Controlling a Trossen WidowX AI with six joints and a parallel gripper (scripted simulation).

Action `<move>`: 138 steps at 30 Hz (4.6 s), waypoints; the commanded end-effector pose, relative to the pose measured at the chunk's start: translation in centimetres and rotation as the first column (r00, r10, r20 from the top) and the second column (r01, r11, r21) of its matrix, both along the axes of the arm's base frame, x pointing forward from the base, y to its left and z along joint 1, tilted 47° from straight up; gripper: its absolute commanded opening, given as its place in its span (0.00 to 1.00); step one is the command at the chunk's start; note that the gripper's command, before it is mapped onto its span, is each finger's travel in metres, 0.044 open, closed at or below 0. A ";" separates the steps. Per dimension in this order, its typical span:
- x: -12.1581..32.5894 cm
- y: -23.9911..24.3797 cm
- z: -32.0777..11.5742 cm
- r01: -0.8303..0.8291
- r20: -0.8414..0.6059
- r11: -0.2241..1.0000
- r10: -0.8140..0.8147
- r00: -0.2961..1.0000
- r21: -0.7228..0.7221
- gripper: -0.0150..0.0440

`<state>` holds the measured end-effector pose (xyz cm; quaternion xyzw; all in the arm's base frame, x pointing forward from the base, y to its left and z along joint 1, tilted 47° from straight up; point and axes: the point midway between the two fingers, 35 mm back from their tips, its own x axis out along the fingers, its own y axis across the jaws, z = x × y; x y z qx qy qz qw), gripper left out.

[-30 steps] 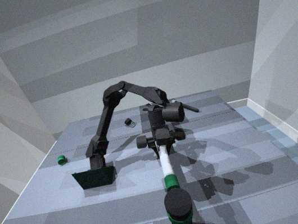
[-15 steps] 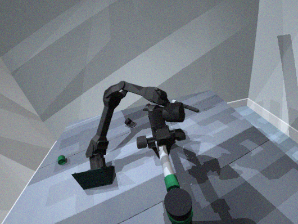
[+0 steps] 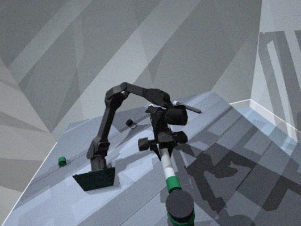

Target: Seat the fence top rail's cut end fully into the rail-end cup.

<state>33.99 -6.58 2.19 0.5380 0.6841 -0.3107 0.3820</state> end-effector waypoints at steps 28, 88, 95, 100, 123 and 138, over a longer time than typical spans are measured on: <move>0.9 -2.1 -0.1 0.012 0.020 1.000 -0.012 1.000 -0.016 0.25; 0.4 -0.2 2.6 -0.008 0.010 1.000 0.008 1.000 0.017 0.25; 0.4 -0.4 2.4 -0.009 0.007 1.000 0.009 1.000 0.018 0.25; 0.4 -0.7 1.7 -0.012 0.002 1.000 0.012 1.000 0.019 0.25; 0.4 -1.3 0.7 -0.016 -0.007 1.000 0.016 1.000 0.021 0.25; 0.4 -1.3 0.7 -0.016 -0.007 1.000 0.016 1.000 0.021 0.25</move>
